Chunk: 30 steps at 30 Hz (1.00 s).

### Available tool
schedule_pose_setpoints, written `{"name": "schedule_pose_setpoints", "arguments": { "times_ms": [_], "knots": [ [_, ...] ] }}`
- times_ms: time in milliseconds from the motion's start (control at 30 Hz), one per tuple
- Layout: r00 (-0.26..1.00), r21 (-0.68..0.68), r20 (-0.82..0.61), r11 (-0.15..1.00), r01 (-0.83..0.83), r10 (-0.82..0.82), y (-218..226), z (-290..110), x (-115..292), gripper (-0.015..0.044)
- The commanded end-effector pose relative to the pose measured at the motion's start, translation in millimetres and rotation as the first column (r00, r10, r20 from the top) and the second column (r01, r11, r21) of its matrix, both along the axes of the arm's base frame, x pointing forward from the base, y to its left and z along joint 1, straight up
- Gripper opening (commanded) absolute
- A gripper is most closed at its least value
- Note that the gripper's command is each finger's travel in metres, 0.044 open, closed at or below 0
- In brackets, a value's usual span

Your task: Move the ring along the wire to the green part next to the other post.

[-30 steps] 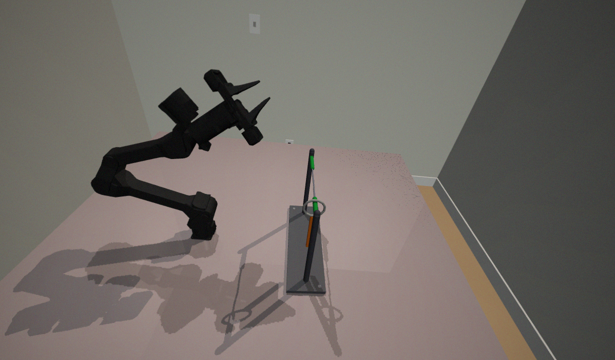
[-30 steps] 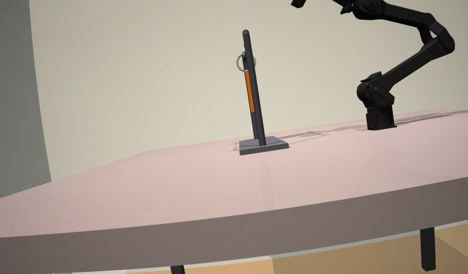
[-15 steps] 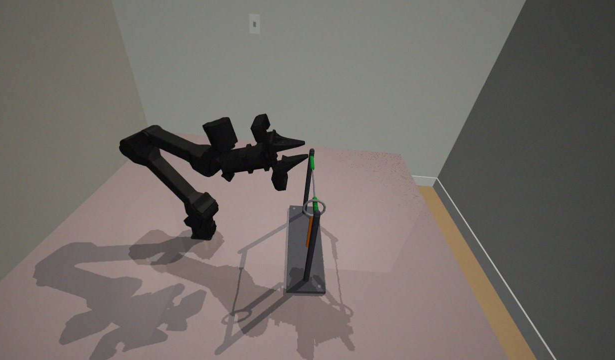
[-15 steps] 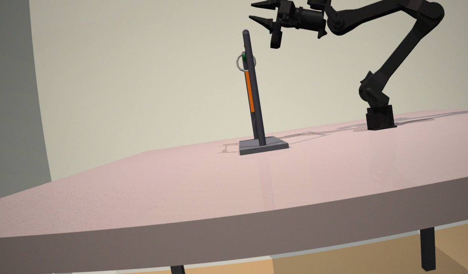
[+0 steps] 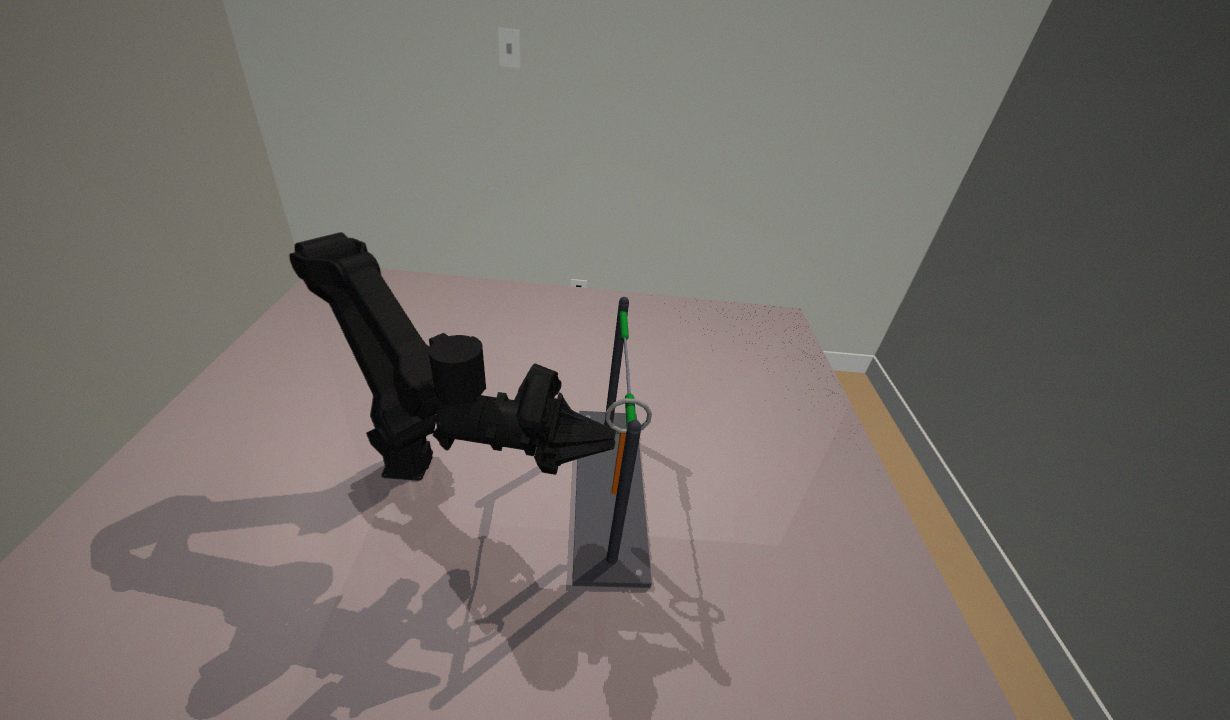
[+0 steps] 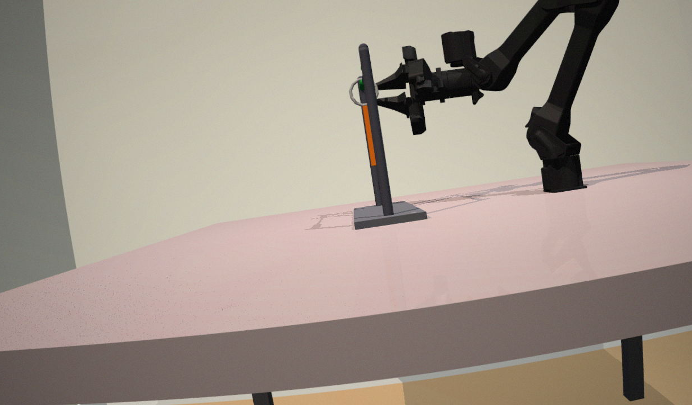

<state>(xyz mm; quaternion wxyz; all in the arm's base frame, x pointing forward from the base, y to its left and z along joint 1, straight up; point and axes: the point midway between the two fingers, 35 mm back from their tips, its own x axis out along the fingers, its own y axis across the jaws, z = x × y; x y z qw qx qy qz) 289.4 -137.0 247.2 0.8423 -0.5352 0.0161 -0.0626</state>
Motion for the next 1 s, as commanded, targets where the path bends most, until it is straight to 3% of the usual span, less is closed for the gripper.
{"name": "schedule_pose_setpoints", "arguments": {
  "times_ms": [0, 200, 433, 767, 967],
  "knots": [
    [0.998, 0.129, -0.05, 0.991, -0.027, 0.033, -7, -41, -7, 0.016],
    [0.991, 0.321, -0.098, 0.945, -0.058, 0.094, -6, -95, -25, 0.016],
    [0.974, 0.644, -0.111, 0.761, -0.082, 0.199, 23, -160, -72, 0.016],
    [0.973, 0.674, -0.106, 0.734, -0.083, 0.207, 27, -164, -76, 0.016],
    [0.981, 0.77, -0.078, 0.635, -0.055, 0.18, 25, -151, -57, 0.016]
  ]
}}
